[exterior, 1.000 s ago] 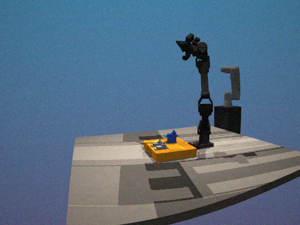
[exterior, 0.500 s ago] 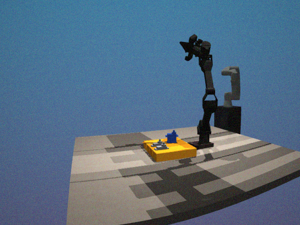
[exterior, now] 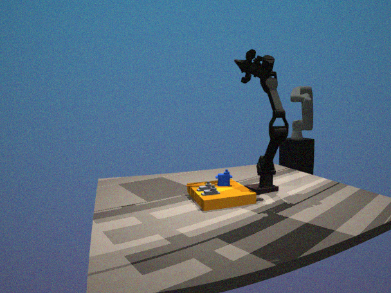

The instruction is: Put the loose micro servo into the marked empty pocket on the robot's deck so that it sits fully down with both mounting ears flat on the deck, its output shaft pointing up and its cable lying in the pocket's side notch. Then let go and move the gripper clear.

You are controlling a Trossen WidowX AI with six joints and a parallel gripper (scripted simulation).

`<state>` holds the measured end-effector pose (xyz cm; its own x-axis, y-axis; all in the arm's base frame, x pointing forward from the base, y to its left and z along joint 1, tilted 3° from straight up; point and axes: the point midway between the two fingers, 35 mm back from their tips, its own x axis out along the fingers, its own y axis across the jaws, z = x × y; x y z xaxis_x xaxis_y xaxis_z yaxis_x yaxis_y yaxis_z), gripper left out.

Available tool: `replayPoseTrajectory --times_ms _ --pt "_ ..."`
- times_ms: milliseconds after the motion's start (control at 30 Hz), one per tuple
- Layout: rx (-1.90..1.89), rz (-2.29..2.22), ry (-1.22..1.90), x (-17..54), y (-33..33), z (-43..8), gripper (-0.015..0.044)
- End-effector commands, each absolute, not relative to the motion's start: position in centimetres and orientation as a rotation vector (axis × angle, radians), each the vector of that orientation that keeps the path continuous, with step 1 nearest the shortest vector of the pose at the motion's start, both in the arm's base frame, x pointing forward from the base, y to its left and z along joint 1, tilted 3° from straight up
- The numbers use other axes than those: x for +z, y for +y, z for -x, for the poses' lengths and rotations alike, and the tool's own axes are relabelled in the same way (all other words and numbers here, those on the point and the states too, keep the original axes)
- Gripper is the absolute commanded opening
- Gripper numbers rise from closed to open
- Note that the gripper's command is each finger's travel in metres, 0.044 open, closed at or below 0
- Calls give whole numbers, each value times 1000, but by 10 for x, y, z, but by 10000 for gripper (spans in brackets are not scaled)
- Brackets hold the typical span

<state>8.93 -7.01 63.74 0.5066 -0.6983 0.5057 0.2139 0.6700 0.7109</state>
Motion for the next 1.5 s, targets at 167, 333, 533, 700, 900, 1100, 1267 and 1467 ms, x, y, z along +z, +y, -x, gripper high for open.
replayPoseTrajectory --times_ms 167,333,533,700,900,1100,1267,1467 --pt "-624 -698 -851 623 -111 -77 0" --pt "-626 -724 -838 618 -124 -76 0" --pt "-640 -756 -806 607 -146 -76 0" --pt "-657 -789 -775 596 -165 -78 0" --pt "-689 -827 -717 578 -191 -84 0" --pt "-726 -857 -645 557 -216 -93 0" --pt "-752 -883 -576 537 -234 -104 0" --pt "-779 -904 -484 513 -252 -118 0"
